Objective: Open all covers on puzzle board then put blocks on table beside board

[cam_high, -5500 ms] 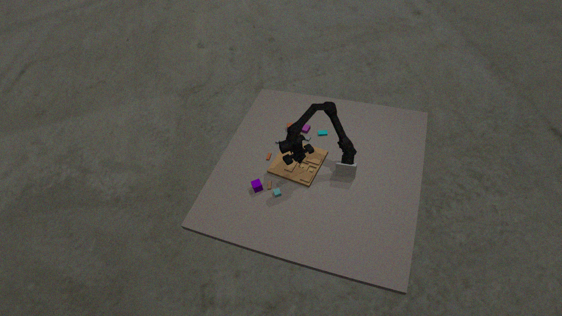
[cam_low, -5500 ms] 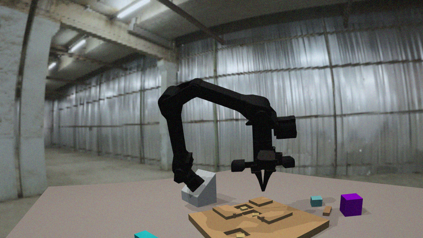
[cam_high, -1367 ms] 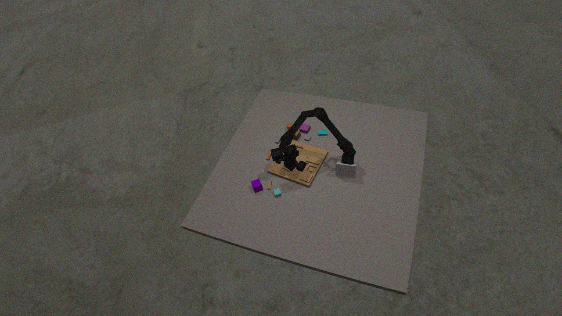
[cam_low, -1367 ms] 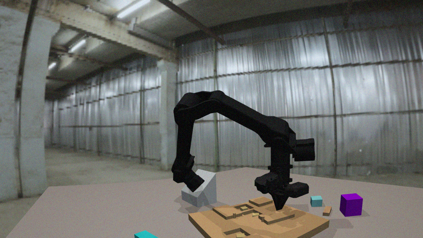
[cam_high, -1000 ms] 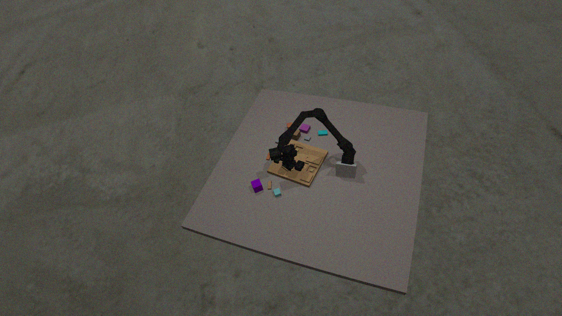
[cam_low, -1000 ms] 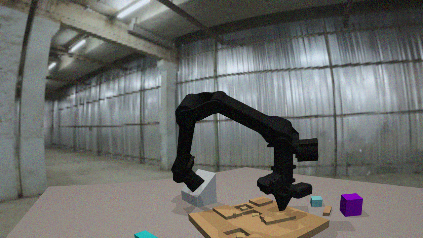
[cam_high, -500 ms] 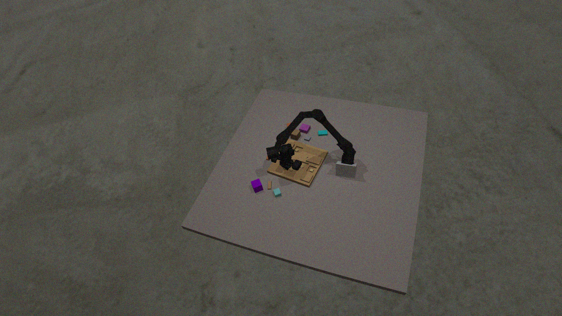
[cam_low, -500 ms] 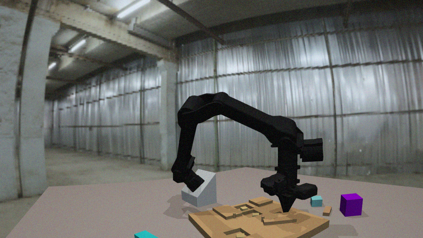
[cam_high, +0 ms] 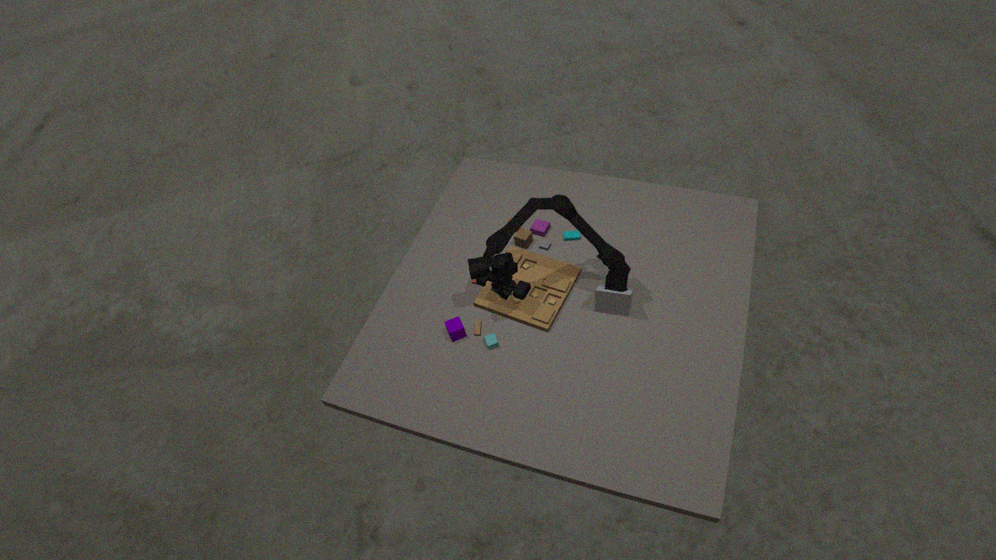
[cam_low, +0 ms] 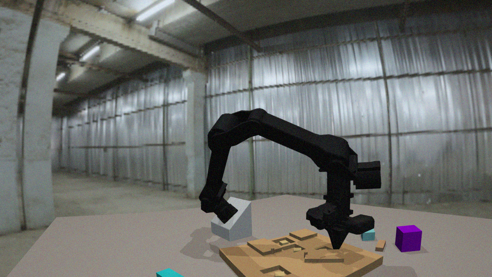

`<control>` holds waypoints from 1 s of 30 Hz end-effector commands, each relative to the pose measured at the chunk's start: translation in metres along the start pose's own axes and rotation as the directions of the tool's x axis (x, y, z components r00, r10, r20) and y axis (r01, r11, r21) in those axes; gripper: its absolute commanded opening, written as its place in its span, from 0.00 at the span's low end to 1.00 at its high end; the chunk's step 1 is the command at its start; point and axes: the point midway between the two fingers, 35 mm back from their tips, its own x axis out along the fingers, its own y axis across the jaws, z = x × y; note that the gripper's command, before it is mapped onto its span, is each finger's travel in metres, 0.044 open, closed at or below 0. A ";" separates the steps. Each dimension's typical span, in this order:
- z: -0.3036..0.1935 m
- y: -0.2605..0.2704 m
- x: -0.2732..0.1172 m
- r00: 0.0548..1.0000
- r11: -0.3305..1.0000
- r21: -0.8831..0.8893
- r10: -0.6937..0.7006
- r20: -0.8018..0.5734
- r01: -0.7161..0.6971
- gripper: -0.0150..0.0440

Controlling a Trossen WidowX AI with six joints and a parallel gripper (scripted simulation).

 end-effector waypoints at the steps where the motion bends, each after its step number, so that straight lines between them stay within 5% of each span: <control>1: 0.002 0.005 0.003 1.000 1.000 -0.002 -0.002 0.006 0.003 0.25; 30: 0.020 0.033 0.002 1.000 1.000 -0.002 -0.001 0.007 0.001 0.25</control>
